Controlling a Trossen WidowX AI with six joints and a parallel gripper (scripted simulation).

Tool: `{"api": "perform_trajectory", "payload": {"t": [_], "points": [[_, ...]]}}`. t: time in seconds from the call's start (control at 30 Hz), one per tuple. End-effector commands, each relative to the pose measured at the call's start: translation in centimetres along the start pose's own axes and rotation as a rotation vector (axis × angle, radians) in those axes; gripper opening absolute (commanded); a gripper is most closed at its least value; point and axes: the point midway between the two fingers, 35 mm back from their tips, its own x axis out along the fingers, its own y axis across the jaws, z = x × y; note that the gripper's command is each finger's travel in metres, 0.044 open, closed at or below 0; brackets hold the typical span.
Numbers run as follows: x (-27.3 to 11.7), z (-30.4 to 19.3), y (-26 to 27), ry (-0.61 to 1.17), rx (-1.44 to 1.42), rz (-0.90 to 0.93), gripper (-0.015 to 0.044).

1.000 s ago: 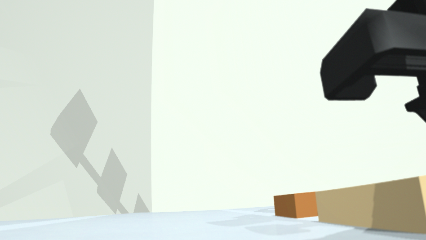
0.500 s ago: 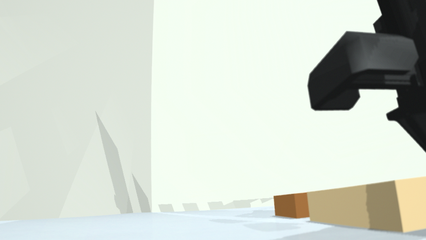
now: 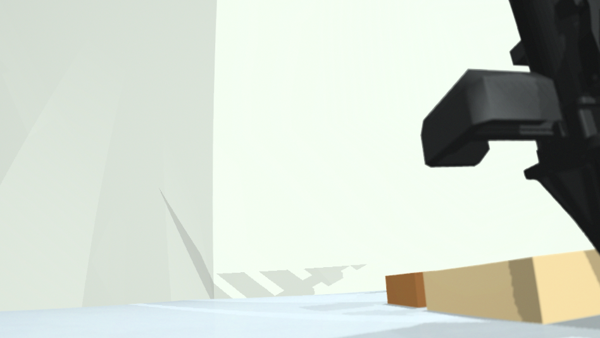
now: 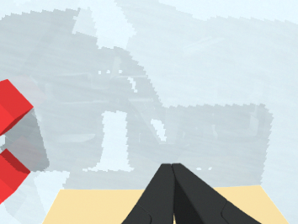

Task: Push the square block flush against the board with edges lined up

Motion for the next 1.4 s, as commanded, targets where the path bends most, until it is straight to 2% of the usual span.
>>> {"api": "perform_trajectory", "payload": {"t": [0.0,0.43,1.37], "points": [[0.3,-1.0,0.5,0.01,0.008,0.014,0.0],[0.2,-2.1,0.6,0.008,0.009,0.013,0.0],[0.2,2.3,0.1,0.005,0.009,0.011,0.0]]}}
